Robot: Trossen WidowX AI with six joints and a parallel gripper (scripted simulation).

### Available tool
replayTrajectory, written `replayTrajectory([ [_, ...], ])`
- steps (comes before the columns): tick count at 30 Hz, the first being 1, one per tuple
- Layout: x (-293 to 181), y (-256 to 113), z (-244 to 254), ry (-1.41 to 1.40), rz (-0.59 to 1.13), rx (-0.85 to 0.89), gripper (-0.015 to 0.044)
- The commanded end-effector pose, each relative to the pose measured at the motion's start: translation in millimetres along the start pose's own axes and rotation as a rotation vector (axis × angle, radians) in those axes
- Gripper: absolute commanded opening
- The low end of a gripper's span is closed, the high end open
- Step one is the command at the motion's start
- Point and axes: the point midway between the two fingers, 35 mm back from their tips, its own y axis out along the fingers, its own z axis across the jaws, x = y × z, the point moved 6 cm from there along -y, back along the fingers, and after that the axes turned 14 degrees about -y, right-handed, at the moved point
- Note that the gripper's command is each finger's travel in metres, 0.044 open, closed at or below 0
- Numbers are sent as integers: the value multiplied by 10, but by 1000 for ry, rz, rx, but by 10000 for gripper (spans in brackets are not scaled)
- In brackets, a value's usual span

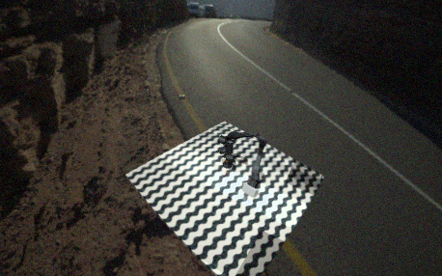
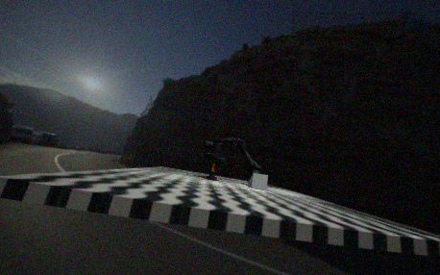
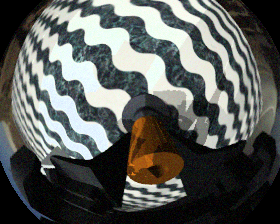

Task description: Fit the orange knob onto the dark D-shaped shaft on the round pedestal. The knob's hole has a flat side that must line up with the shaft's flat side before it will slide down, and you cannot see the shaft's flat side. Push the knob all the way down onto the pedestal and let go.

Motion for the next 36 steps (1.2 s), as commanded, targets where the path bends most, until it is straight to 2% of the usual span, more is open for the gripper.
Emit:
replayTrajectory([
  [1,-33,-39,20,665,-3,-4,0],
  [6,-34,-44,16,1001,-4,-4,0],
  [8,-29,-45,10,1047,-4,-4,0],
  [36,-8,-10,4,1047,-4,-4,0],
])
